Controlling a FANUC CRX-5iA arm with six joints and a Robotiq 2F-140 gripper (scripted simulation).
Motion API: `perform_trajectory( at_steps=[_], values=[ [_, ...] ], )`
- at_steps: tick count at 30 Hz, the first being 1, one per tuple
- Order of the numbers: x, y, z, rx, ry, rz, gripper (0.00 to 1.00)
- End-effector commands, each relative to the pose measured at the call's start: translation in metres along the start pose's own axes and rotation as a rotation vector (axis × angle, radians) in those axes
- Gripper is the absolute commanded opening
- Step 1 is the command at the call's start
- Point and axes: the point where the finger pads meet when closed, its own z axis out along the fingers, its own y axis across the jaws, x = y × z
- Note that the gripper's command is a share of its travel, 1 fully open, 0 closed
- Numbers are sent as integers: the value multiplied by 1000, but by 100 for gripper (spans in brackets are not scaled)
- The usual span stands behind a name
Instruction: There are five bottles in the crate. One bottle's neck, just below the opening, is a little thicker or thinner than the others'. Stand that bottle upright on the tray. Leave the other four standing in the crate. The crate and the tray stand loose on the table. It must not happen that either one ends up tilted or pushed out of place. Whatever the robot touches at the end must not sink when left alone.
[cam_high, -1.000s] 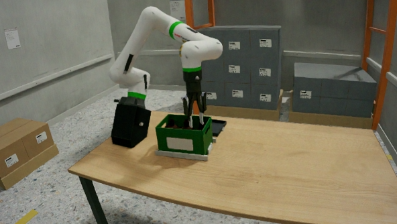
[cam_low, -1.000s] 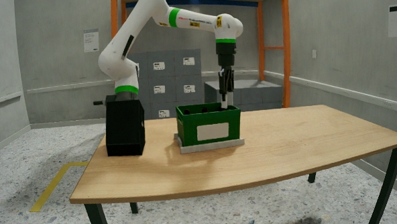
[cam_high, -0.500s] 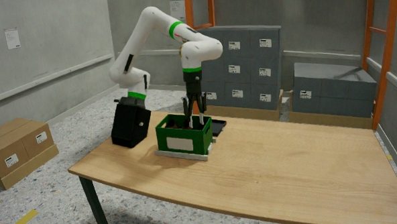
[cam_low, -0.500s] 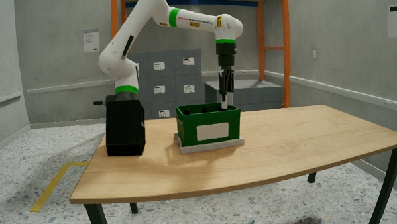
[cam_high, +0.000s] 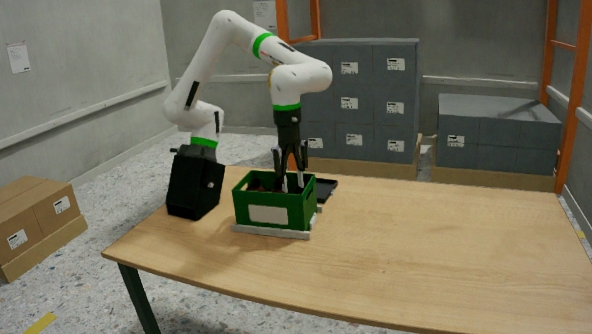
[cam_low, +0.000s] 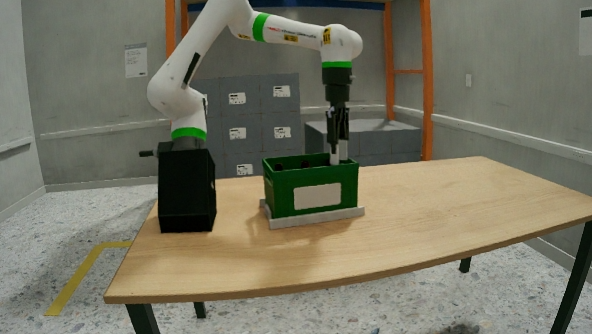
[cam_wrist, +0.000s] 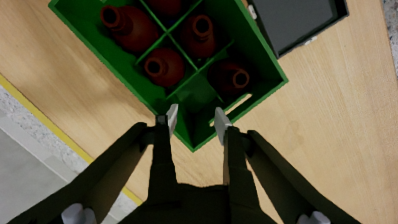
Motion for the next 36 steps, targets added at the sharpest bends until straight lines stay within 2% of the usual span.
perform_trajectory(
  at_steps=[1, 20, 36],
  values=[
    [-1, 0, 2, 0, -2, 0, 44],
    [-1, 0, 22, 0, -2, 0, 44],
    [-1, 0, 29, 0, -2, 0, 44]
  ],
)
